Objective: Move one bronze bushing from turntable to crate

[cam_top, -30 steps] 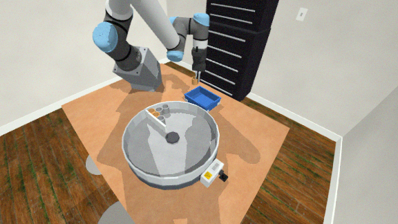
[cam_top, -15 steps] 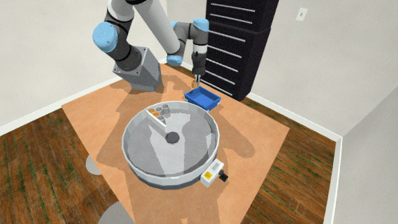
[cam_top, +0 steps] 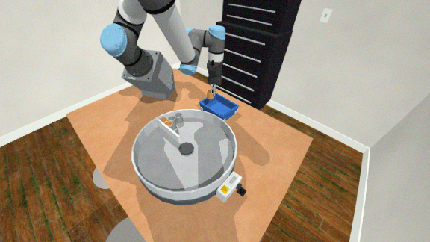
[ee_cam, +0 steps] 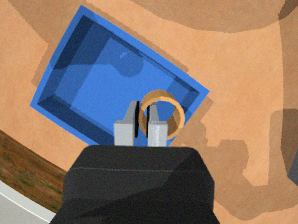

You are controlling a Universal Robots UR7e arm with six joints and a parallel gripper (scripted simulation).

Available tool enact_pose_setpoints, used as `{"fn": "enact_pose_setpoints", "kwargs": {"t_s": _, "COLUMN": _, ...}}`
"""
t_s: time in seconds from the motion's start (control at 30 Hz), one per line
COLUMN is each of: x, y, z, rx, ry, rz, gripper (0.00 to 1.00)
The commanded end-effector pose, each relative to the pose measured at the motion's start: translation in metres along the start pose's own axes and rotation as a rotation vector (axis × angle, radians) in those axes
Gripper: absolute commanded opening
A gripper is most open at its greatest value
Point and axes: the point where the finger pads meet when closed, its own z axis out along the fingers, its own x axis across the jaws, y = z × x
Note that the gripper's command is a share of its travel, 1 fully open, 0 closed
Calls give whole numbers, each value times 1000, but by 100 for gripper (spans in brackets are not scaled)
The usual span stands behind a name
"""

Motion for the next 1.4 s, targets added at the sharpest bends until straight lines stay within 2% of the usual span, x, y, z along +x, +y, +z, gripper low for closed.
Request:
{"fn": "enact_pose_setpoints", "kwargs": {"t_s": 0.0, "x": -1, "y": 0, "z": 2, "rx": 0, "ry": -2, "rz": 0, "gripper": 0}}
{"fn": "enact_pose_setpoints", "kwargs": {"t_s": 0.2, "x": -1, "y": 0, "z": 2, "rx": 0, "ry": -2, "rz": 0, "gripper": 0}}
{"fn": "enact_pose_setpoints", "kwargs": {"t_s": 0.37, "x": -1, "y": 0, "z": 25, "rx": 0, "ry": -2, "rz": 0, "gripper": 0}}
{"fn": "enact_pose_setpoints", "kwargs": {"t_s": 0.77, "x": -1, "y": 0, "z": 25, "rx": 0, "ry": -2, "rz": 0, "gripper": 0}}
{"fn": "enact_pose_setpoints", "kwargs": {"t_s": 0.93, "x": -1, "y": 0, "z": 34, "rx": 0, "ry": -2, "rz": 0, "gripper": 0}}
{"fn": "enact_pose_setpoints", "kwargs": {"t_s": 1.37, "x": -1, "y": 0, "z": 36, "rx": 0, "ry": -2, "rz": 0, "gripper": 0}}
